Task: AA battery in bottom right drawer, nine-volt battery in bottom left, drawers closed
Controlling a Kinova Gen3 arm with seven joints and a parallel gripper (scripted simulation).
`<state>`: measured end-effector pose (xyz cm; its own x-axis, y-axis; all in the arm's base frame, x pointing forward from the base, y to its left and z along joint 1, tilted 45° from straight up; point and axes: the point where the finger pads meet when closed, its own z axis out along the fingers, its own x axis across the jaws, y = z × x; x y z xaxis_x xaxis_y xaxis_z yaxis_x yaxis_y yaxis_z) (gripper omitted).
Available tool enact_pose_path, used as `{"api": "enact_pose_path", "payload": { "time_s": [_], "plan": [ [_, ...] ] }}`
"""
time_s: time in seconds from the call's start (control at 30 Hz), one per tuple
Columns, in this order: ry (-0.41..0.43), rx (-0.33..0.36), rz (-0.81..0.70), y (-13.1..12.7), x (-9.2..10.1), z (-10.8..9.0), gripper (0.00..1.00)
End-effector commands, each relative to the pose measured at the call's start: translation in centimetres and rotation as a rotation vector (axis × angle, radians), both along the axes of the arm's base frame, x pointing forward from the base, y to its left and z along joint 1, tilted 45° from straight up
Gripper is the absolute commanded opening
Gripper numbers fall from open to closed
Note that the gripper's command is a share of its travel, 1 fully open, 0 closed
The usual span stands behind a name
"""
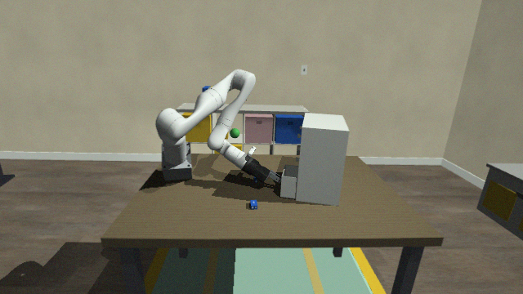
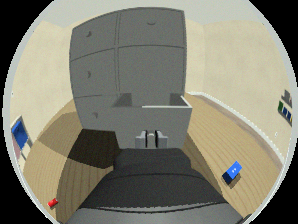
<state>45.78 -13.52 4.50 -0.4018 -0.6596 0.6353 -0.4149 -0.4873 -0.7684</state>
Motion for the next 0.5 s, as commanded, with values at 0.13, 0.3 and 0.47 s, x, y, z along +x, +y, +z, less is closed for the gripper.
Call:
{"api": "enact_pose_path", "payload": {
  "time_s": [0.13, 0.3, 0.47],
  "plan": [
    [-0.001, 0.0, 0.002, 0.08, 0.04, 0.05, 0.37],
    [-0.001, 0.0, 0.002, 0.08, 0.04, 0.05, 0.43],
    [-0.001, 0.0, 0.002, 0.08, 0.04, 0.05, 0.55]
  ]
}}
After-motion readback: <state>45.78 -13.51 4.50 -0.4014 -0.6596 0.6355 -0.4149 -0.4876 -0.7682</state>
